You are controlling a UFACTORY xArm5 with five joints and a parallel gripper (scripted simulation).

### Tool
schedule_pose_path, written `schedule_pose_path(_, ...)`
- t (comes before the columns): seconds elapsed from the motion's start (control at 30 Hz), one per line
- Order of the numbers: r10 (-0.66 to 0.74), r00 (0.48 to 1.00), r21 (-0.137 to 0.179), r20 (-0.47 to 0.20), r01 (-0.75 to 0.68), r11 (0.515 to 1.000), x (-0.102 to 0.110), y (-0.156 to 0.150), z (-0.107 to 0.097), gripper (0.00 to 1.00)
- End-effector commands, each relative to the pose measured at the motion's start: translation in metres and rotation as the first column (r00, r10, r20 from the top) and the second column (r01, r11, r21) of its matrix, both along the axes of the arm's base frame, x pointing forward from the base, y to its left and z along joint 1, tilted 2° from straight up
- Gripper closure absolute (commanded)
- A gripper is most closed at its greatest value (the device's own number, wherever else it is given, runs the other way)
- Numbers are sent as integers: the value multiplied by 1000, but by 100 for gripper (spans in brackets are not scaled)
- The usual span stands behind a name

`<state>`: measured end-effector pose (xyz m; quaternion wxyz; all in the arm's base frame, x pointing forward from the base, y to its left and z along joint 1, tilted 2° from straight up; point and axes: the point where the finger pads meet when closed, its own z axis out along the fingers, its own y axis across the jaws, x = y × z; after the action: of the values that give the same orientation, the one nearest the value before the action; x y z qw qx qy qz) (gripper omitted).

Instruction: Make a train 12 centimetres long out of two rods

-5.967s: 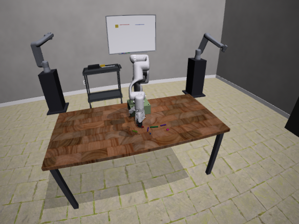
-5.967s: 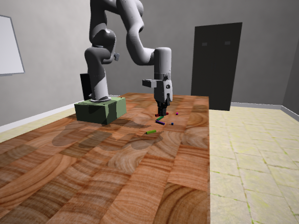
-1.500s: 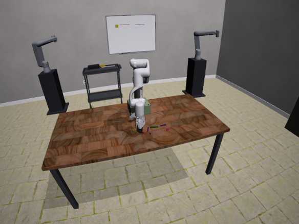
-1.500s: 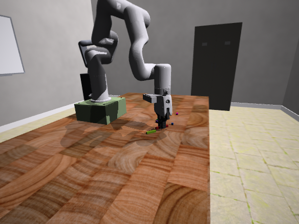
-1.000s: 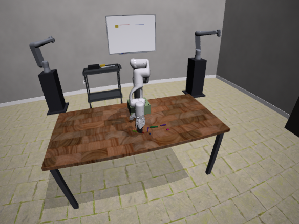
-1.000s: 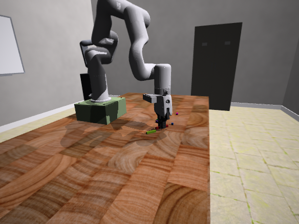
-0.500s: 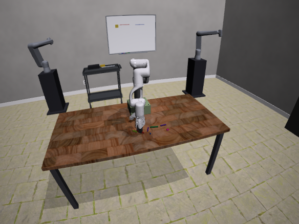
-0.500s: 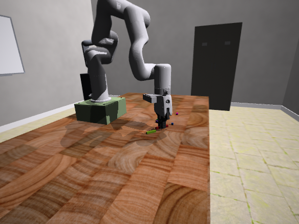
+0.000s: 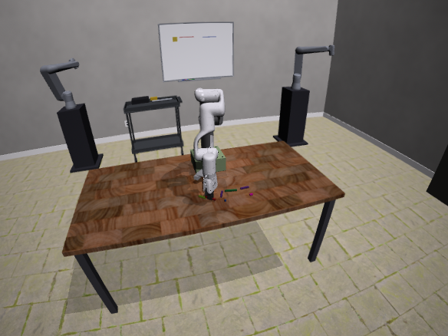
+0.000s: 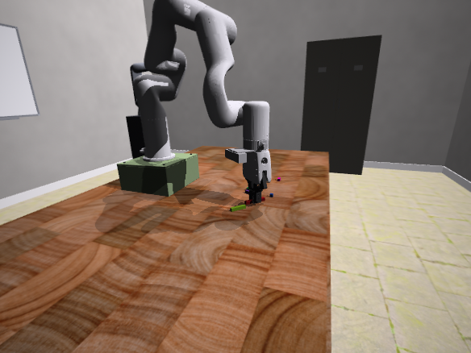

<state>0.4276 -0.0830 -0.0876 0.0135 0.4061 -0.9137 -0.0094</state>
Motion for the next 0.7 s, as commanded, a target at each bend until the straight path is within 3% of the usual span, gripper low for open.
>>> schedule_pose_path(0.0,0,1000,-1,3,0,1000,1,0,-1,96)
schedule_pose_path(0.67,0,1000,-1,3,0,1000,1,-1,-9,96)
